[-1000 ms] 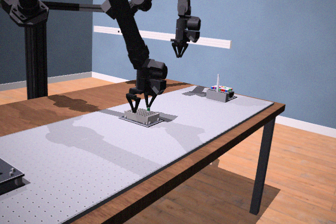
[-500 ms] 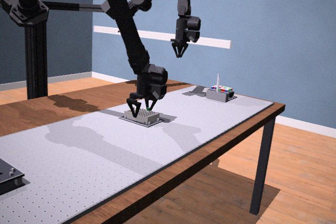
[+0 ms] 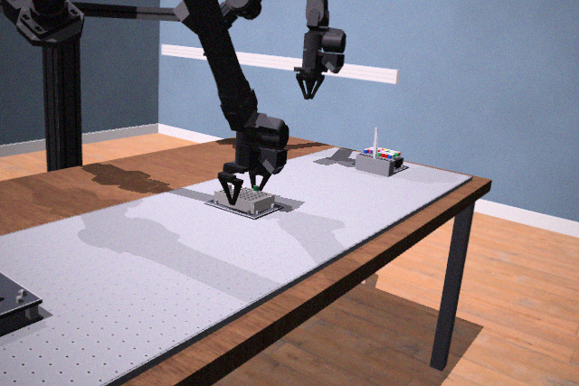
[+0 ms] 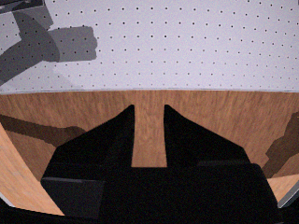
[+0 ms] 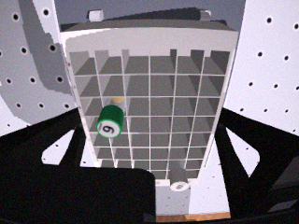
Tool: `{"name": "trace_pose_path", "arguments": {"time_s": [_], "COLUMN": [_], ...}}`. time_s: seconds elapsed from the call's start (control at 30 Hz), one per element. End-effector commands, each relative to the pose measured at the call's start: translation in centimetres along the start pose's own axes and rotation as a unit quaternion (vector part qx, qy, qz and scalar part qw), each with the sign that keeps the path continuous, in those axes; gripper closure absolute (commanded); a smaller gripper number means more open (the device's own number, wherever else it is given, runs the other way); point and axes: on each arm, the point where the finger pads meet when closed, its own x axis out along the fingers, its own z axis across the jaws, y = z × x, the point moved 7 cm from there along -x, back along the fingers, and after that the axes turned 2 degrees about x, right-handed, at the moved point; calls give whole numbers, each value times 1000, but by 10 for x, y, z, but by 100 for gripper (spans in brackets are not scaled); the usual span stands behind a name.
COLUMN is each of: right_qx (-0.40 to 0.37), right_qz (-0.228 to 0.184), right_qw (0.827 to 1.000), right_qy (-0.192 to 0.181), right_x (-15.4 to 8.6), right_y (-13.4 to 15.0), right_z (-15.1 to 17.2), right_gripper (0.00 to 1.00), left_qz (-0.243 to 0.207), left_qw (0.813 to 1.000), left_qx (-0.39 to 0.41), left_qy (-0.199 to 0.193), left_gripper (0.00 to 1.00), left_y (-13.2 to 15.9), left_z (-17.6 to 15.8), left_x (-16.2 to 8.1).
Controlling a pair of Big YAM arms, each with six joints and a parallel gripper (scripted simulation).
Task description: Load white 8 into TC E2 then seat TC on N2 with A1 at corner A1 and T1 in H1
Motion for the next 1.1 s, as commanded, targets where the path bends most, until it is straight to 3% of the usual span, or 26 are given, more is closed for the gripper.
{"name": "trace_pose_path", "arguments": {"time_s": [0.0,0.7,0.97,1.07], "right_qx": [-2,-2,-2,-2], "right_qz": [-5,-5,-5,-5], "right_qw": [1000,1000,1000,1000], "right_qy": [-3,-3,-3,-3], "right_x": [-4,-4,-4,-4], "right_y": [-4,-4,-4,-4], "right_z": [3,3,3,3], "right_gripper": [3,13,37,40], "left_qz": [-5,-5,-5,-5], "left_qw": [1000,1000,1000,1000], "left_qx": [-7,-7,-7,-7], "left_qy": [-3,-3,-3,-3], "left_gripper": [76,76,76,76], "left_y": [-4,-4,-4,-4], "left_z": [2,2,2,2], "left_x": [-1,-1,-1,-1]}}
